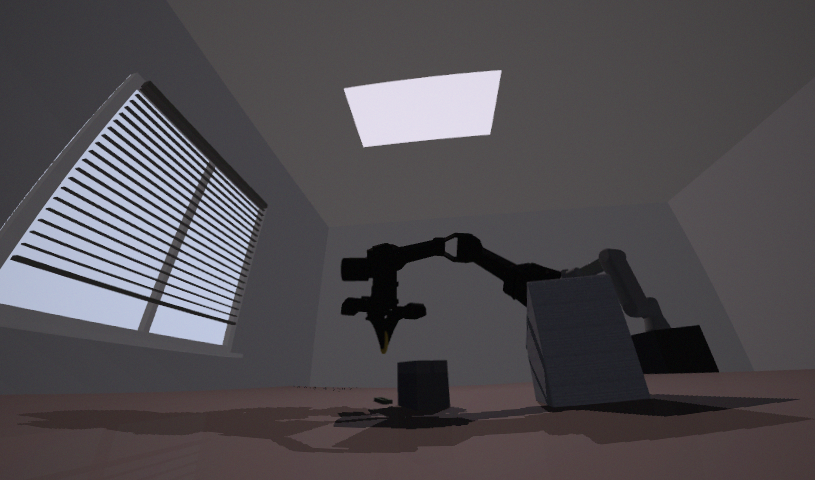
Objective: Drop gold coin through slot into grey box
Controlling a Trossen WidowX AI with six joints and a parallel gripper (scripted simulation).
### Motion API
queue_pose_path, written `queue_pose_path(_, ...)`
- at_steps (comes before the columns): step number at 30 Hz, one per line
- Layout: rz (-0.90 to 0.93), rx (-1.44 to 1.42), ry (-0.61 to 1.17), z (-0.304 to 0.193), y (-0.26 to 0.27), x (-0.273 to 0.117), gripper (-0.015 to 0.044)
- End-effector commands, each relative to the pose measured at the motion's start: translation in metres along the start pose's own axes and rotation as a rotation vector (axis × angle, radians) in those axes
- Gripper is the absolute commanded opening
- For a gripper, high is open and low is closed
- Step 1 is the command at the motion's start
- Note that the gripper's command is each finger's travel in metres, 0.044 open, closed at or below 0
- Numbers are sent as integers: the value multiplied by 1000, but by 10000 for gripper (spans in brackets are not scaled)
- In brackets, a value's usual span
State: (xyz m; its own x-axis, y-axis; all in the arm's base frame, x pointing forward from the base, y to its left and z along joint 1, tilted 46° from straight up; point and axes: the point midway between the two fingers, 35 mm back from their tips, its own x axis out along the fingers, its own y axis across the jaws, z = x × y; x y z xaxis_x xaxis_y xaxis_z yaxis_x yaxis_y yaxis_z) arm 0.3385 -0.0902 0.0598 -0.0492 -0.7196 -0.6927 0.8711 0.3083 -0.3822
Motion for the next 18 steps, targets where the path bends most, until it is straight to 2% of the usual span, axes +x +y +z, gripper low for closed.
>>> queue_pose_path(1, 5, -4, 5, -12, -1, -2, 0)
queue_pose_path(18, 7, -6, 9, -55, -15, -3, 0)
